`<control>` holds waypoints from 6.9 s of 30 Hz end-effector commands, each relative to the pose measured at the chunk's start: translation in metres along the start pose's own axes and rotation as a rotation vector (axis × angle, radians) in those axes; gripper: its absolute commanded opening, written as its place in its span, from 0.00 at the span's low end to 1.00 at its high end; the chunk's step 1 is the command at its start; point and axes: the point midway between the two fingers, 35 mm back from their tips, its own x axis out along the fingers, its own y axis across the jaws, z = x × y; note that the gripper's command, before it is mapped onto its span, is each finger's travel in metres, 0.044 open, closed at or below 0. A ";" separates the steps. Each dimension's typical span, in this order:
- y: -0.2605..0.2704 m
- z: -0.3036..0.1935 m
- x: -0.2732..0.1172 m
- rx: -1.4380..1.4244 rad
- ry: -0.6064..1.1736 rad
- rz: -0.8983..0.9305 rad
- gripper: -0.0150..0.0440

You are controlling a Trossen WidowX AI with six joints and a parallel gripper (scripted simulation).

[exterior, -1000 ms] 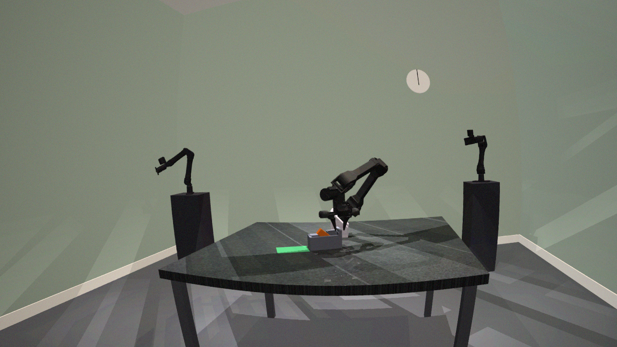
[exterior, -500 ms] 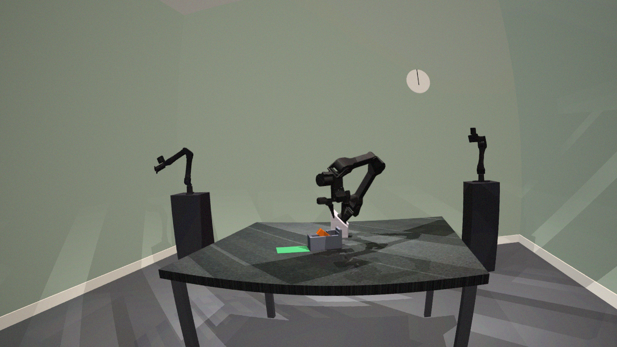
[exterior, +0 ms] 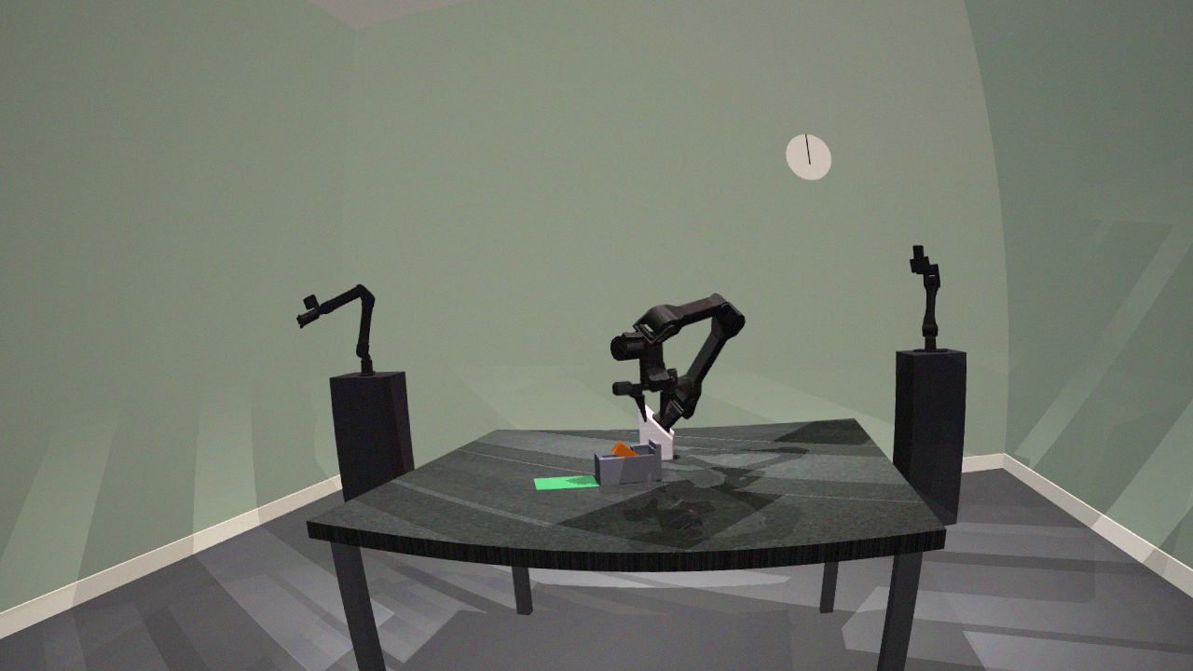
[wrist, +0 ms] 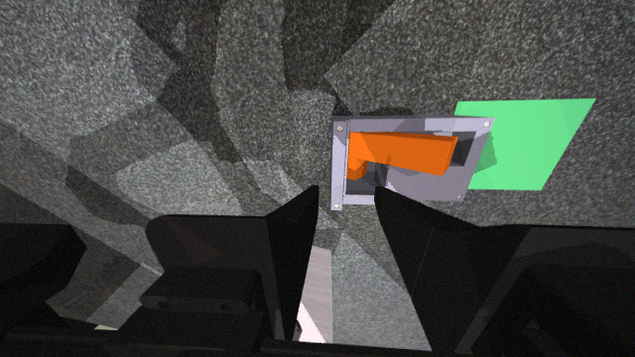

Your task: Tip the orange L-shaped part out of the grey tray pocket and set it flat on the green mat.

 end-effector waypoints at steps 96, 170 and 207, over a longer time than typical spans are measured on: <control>-0.077 0.011 0.070 1.561 -0.005 -0.009 0.42; -0.077 0.011 -0.016 1.566 -0.008 -0.007 0.25; -0.187 0.005 -0.019 1.564 -0.015 -0.013 0.25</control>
